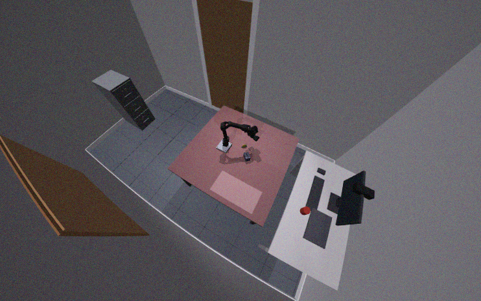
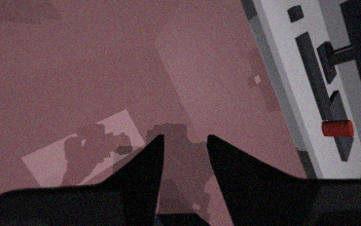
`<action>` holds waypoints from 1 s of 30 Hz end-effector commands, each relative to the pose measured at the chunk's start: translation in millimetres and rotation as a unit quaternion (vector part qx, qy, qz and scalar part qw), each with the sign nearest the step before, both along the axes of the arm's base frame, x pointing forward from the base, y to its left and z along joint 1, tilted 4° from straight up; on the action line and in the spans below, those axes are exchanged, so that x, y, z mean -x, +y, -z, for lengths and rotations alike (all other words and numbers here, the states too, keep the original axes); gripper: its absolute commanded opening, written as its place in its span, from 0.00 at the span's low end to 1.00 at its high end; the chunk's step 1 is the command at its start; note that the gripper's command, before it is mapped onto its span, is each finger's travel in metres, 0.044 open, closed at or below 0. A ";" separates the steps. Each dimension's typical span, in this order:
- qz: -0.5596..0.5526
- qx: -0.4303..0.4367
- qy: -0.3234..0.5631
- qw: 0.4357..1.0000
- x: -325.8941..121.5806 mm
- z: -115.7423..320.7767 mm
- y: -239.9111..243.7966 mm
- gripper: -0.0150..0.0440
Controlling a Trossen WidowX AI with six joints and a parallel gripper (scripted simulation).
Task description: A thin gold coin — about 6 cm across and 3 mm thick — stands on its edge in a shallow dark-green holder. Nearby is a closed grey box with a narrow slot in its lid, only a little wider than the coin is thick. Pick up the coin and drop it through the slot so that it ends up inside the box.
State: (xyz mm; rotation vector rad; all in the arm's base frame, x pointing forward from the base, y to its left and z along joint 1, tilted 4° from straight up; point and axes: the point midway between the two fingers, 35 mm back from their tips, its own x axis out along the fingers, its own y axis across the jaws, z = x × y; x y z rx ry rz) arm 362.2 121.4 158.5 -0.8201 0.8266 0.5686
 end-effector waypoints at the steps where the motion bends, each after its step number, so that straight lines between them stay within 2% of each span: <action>1: 0.117 -0.002 0.206 0.971 66.5 36.9 -35.0 0.53; 4: 0.175 0.005 0.293 0.940 100.0 42.9 -38.6 0.53; 6: 0.195 0.010 0.320 0.927 111.1 43.3 -40.0 0.53; 17: 0.196 0.011 0.322 0.926 113.2 43.3 -41.9 0.53; 22: 0.196 0.011 0.322 0.926 114.6 76.4 -42.1 0.53; 30: 0.196 0.011 0.322 0.926 117.1 90.0 -44.1 0.53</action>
